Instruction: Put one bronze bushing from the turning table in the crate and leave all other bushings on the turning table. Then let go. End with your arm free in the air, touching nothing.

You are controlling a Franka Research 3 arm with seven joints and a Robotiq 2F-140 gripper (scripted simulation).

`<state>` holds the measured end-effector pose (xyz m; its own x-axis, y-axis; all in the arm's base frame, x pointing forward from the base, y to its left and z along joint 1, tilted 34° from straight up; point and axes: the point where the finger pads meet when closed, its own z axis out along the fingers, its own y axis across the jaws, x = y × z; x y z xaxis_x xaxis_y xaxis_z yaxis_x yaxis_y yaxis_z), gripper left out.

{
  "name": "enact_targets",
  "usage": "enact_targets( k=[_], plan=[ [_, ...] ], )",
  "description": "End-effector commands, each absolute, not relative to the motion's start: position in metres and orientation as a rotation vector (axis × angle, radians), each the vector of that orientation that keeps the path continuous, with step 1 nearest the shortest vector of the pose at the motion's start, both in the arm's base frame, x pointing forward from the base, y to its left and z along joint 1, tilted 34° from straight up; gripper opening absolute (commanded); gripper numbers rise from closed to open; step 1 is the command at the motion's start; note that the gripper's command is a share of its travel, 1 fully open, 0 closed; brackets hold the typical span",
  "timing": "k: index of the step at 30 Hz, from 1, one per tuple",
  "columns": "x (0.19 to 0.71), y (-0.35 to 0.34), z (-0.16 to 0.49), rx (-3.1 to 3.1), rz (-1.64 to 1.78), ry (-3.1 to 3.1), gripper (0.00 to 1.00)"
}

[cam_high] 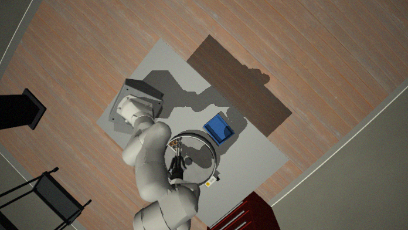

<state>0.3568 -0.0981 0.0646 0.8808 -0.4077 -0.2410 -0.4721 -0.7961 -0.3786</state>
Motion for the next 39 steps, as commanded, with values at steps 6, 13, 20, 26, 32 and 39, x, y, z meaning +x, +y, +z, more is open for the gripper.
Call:
enact_targets(
  k=[6, 13, 20, 26, 32, 39],
  plan=[
    [0.3589, -0.0972, 0.0642, -2.618, 0.198, 0.635, 0.06],
    [0.3589, -0.0972, 0.0642, -2.618, 0.198, 0.635, 0.06],
    [0.3589, -0.0972, 0.0642, -2.618, 0.198, 0.635, 0.06],
    [0.3589, -0.0972, 0.0642, -2.618, 0.198, 0.635, 0.06],
    [0.3591, -0.0972, 0.0639, -2.618, 0.198, 0.635, 0.06],
    [0.3644, -0.0962, 0.0560, -2.618, 0.198, 0.635, 0.06]
  ],
)
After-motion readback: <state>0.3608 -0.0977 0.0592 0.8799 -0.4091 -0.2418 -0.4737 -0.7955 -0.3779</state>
